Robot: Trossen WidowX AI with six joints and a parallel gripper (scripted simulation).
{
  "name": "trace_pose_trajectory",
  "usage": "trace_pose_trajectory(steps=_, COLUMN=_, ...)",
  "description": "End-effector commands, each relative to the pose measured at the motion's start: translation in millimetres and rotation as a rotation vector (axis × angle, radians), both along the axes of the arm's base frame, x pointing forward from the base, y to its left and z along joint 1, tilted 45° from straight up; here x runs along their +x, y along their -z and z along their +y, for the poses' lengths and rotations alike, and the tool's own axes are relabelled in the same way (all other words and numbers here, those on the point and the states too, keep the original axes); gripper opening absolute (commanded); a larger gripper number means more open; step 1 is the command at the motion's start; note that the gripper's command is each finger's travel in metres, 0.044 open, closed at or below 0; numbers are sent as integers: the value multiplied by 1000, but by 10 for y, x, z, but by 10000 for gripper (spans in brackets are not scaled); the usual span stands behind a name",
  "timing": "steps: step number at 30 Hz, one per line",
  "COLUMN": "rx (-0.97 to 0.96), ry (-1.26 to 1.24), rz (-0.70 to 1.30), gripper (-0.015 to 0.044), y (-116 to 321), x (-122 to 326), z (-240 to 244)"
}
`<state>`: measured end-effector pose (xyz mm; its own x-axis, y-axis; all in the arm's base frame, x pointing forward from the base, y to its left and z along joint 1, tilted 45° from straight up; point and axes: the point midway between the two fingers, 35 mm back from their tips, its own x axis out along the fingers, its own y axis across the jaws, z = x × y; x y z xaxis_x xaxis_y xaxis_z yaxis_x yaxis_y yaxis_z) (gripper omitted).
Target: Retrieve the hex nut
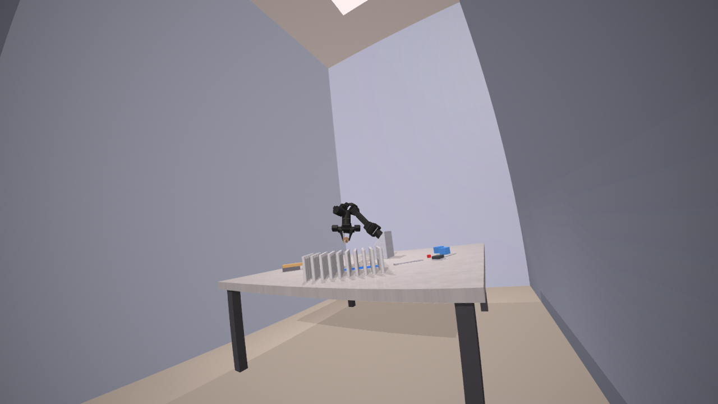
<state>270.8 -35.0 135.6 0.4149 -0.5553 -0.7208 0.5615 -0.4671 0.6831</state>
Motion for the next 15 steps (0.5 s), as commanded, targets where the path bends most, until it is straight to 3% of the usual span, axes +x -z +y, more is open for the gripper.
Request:
trace_pose_trajectory(steps=1, rx=8, ry=-7, rz=34, gripper=0, y=-68, x=19, z=-110)
trace_pose_trajectory(steps=15, rx=37, ry=-42, rz=131, gripper=0, y=-404, x=-26, z=-582)
